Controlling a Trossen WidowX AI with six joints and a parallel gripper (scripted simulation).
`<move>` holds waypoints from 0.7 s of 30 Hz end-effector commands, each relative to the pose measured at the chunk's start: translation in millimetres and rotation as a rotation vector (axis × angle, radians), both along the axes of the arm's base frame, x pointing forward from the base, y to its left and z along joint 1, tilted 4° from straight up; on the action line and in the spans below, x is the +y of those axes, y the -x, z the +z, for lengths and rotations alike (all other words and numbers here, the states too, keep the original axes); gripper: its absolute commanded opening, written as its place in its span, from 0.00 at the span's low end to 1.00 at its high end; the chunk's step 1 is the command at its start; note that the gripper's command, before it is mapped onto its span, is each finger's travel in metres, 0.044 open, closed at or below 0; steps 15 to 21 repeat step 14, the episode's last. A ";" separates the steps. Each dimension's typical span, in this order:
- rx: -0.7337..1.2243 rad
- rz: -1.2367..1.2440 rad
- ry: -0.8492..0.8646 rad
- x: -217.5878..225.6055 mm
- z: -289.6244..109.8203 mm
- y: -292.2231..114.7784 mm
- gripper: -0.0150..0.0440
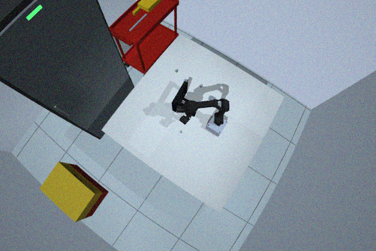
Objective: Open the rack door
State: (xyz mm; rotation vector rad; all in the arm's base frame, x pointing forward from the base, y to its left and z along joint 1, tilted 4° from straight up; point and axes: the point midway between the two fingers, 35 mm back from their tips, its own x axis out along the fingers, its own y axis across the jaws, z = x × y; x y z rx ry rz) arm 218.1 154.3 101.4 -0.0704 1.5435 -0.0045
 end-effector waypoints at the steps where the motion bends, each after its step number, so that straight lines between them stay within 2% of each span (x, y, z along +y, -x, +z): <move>1: 0.001 -0.002 0.000 0.6 7.0 0.1 0.74; 21: 0.000 0.000 -0.001 1.7 25.0 0.4 0.74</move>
